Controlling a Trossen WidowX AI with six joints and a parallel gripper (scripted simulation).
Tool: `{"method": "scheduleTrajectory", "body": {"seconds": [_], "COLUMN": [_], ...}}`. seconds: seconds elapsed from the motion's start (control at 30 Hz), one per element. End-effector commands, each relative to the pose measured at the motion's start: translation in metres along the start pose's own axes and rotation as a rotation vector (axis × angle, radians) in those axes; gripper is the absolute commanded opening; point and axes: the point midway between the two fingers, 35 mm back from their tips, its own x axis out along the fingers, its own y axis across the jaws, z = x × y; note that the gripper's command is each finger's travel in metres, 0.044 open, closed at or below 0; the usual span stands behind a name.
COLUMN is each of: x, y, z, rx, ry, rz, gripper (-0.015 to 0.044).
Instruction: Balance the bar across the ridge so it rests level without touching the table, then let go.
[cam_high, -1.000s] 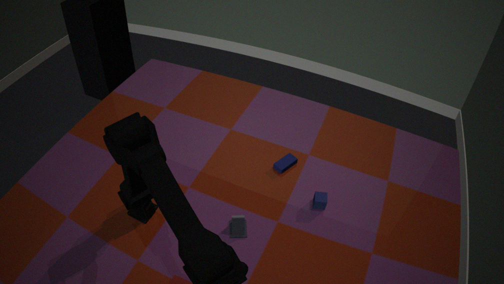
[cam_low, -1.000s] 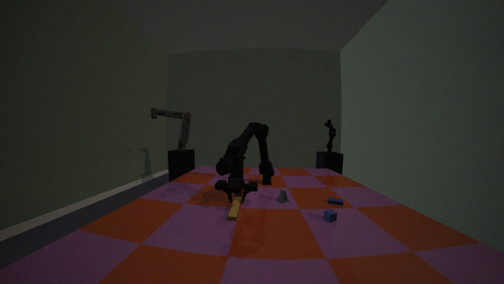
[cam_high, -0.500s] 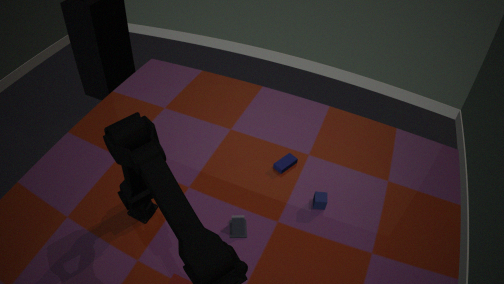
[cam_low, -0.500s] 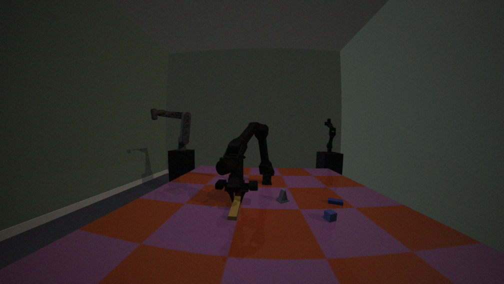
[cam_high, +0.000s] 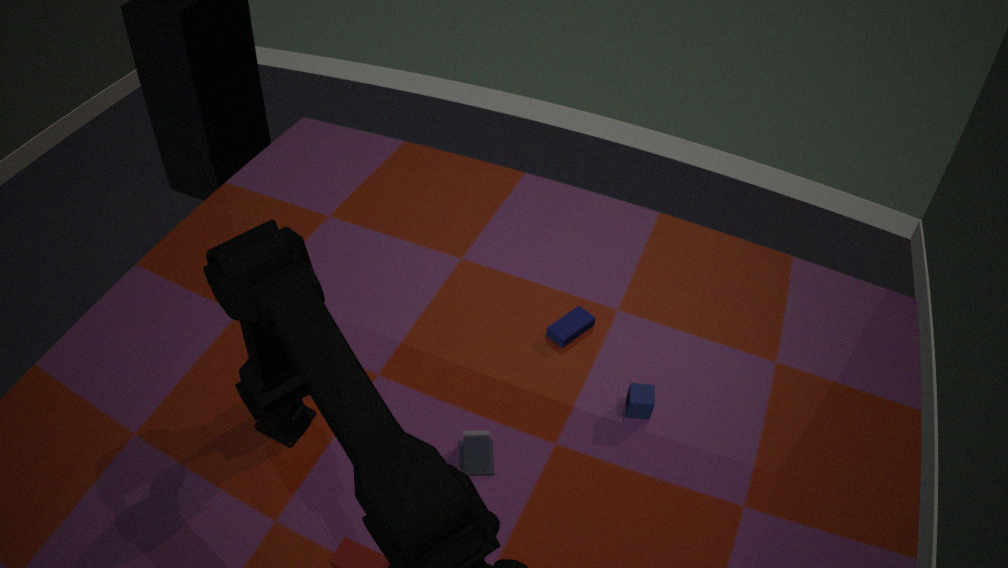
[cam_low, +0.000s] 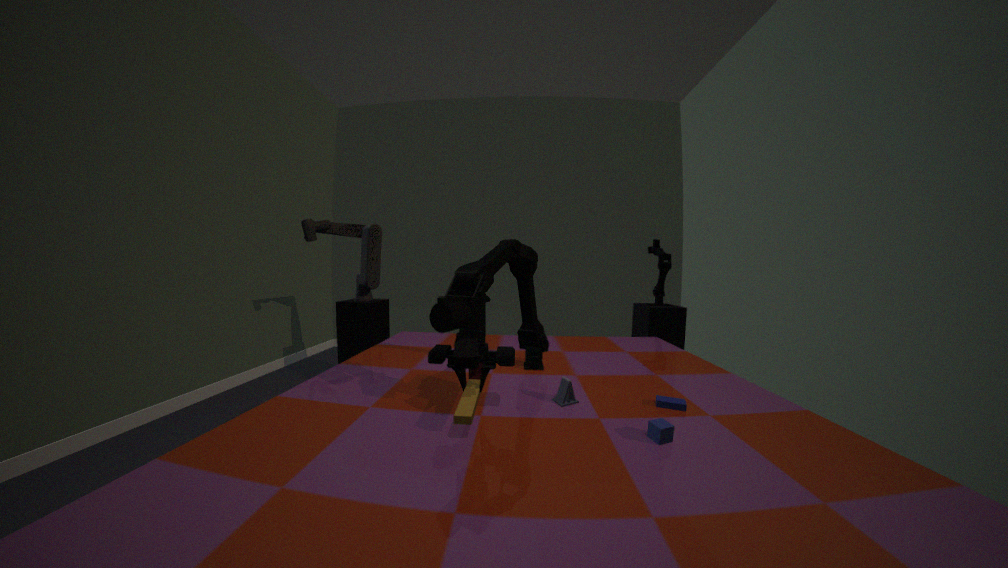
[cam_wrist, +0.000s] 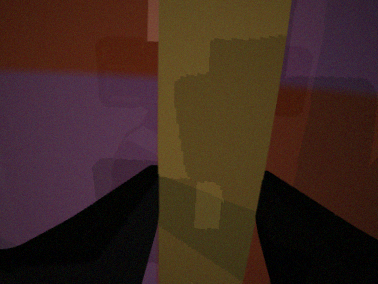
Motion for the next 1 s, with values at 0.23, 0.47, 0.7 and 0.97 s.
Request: {"method": "scheduleTrajectory", "body": {"seconds": [0.23, 0.47, 0.7, 0.97], "x": [-0.032, -0.05, -0.067, -0.07], "y": [0.0, 0.0, 0.002, 0.019], "z": [0.001, -0.001, -0.003, 0.001], "rx": [-0.003, -0.004, -0.005, 0.078], "ry": [-0.011, -0.011, -0.011, -0.012], "rz": [-0.003, -0.003, -0.002, 0.0], "gripper": [0.0, 0.0, 0.0, 0.0]}}
